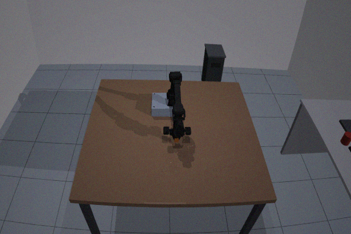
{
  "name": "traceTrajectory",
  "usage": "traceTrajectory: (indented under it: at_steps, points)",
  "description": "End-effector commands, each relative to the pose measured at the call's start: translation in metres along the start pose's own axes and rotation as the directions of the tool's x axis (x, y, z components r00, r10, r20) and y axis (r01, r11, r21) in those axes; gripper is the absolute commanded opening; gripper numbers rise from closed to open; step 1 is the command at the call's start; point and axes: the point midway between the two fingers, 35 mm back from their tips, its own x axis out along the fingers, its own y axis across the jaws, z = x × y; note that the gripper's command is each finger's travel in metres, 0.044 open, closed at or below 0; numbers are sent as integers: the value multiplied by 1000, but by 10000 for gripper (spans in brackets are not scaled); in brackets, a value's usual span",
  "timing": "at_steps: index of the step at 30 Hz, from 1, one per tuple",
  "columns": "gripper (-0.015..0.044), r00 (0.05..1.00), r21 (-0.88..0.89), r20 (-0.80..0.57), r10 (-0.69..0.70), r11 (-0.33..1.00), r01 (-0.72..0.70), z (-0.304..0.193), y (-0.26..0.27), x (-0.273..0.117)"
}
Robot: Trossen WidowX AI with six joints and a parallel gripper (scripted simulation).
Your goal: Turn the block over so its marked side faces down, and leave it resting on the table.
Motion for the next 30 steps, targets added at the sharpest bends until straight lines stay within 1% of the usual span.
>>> traceTrajectory:
  at_steps: [1,15,30]
  points:
    - [0,999,-6,34,0,1000,0,-1,1,3]
    - [0,968,-7,251,1,1000,1,-1,1,11]
    - [0,884,-5,468,3,1000,0,-8,0,9]
